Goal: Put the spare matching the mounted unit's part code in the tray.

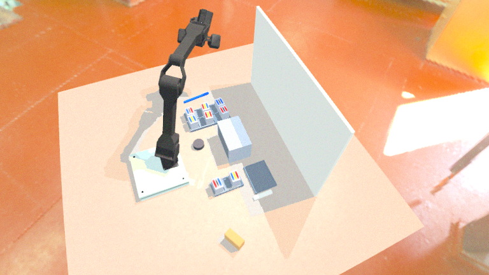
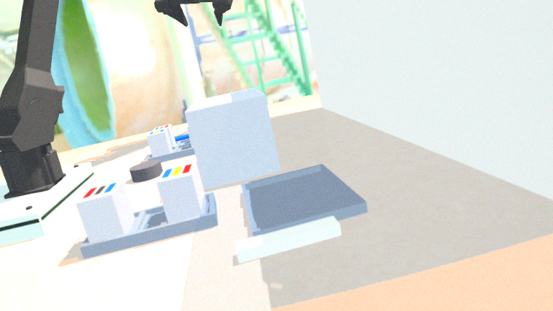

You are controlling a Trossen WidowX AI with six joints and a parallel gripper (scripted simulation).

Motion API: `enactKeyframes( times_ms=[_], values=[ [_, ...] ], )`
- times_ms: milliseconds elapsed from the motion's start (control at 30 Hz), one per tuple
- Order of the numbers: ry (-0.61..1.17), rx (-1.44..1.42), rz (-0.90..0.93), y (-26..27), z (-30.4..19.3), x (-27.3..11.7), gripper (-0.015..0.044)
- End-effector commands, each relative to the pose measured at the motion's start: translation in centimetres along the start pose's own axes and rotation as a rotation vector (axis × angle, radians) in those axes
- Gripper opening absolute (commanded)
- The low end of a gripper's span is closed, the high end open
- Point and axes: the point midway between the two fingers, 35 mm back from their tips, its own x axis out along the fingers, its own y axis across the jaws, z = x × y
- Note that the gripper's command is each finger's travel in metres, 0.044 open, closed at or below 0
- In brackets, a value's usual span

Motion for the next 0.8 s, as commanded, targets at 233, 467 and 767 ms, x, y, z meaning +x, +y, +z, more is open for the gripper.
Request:
enactKeyframes(
  times_ms=[233, 467, 767],
  values=[
    [0.182, 0.388, -0.32, -14.2, -7.3, -7.9, 0.044],
    [0.336, 0.674, -0.514, -20.8, -14.7, -15.5, 0.044],
    [0.535, 1.046, -0.7, -23.5, -24.6, -26.0, 0.044]
  ],
)
